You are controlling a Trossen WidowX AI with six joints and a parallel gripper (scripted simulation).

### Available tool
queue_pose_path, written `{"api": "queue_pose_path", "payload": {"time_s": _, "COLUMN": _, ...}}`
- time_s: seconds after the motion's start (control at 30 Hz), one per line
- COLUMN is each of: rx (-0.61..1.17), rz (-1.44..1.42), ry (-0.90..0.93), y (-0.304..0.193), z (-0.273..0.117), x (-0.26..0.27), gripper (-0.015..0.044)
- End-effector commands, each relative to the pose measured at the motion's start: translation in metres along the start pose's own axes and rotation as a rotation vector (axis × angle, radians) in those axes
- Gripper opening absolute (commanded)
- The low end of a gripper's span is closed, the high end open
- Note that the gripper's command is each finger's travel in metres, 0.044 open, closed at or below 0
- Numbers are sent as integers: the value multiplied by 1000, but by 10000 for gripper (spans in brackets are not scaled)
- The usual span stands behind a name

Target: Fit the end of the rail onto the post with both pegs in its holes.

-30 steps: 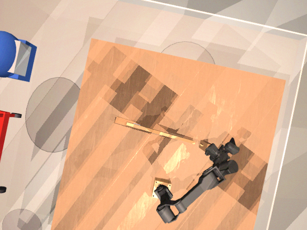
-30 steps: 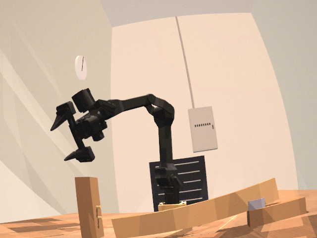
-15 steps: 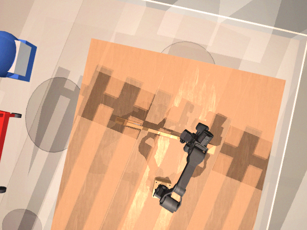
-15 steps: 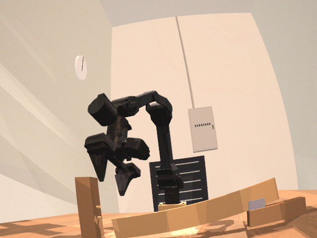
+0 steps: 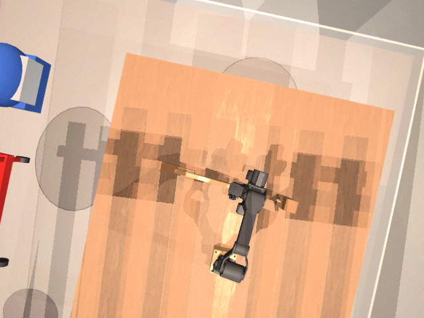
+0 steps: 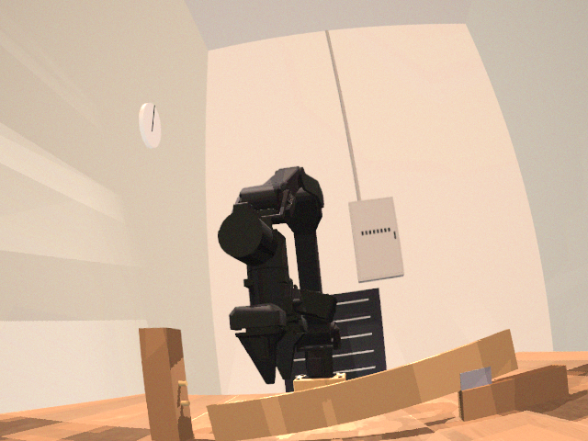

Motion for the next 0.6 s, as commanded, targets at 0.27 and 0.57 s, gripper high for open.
{"api": "queue_pose_path", "payload": {"time_s": 0.27, "rx": 6, "rz": -3, "ry": 11, "y": 1, "z": 20, "x": 2, "gripper": 440}}
{"api": "queue_pose_path", "payload": {"time_s": 0.57, "rx": 6, "rz": -3, "ry": 11, "y": 1, "z": 34, "x": 1, "gripper": 440}}
Point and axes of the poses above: the point midway between the two fingers, 35 mm back from their tips, its own z axis out along the fingers, its own x axis across the jaws, y = z × x, the point moved 1 cm from there along -z, back along the fingers, and after that the axes turned 6 degrees about z, right-handed, at the moved point
